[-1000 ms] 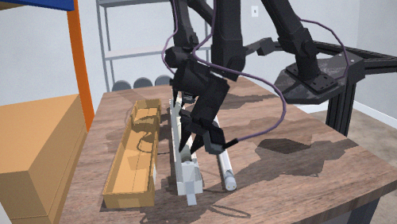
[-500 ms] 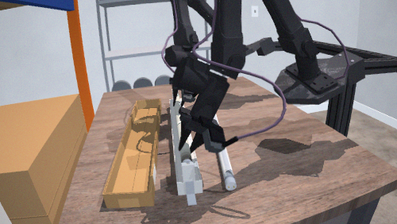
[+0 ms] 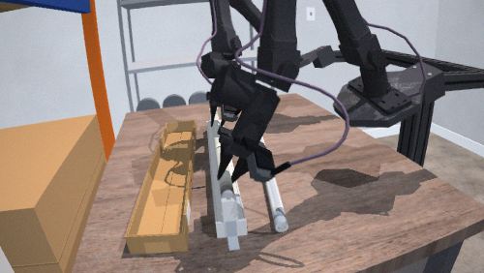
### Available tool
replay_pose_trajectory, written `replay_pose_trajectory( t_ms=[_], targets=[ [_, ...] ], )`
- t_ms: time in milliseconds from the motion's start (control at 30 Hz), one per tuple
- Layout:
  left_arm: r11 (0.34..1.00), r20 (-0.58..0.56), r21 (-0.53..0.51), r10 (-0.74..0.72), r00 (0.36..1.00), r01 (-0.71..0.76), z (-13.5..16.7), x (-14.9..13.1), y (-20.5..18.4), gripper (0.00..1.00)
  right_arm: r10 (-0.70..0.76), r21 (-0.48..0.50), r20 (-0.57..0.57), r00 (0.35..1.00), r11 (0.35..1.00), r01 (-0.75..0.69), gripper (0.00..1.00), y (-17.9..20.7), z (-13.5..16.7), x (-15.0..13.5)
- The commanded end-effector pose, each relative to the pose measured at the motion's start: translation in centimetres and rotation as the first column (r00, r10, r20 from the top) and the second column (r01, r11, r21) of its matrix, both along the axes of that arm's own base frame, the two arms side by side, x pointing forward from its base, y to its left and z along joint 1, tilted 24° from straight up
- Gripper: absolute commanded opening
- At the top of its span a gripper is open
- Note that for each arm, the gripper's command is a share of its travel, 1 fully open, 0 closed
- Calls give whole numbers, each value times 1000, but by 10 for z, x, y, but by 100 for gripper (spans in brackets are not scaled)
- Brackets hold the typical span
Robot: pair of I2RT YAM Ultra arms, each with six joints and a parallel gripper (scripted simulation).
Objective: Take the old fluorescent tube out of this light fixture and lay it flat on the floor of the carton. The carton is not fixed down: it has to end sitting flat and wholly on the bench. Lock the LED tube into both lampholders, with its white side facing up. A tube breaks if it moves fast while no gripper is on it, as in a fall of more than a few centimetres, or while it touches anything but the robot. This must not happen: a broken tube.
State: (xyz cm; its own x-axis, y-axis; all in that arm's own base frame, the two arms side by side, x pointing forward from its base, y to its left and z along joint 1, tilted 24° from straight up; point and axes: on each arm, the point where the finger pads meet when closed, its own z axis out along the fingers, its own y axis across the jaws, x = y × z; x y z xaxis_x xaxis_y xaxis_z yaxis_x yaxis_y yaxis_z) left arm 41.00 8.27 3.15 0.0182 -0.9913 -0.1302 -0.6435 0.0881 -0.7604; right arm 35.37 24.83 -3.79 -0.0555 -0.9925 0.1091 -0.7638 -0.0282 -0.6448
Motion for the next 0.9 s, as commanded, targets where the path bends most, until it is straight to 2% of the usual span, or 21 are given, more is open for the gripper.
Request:
replay_pose_trajectory(
  t_ms=[0,200,300,867],
  targets=[
    [1000,0,7,8,1000,-8,8,-2,1,11,6,28,30,1000,1000,-7,11,12,20,-2],
    [1000,-23,-1,2,1000,-2,4,-12,-5,11,5,43,43,999,999,-7,11,18,31,1],
    [1000,21,14,4,1000,-4,20,0,0,11,7,48,47,999,999,-9,11,20,34,1],
    [1000,10,6,8,1000,-8,28,-9,-3,11,10,45,42,999,999,-12,11,21,45,-5]
  ],
)
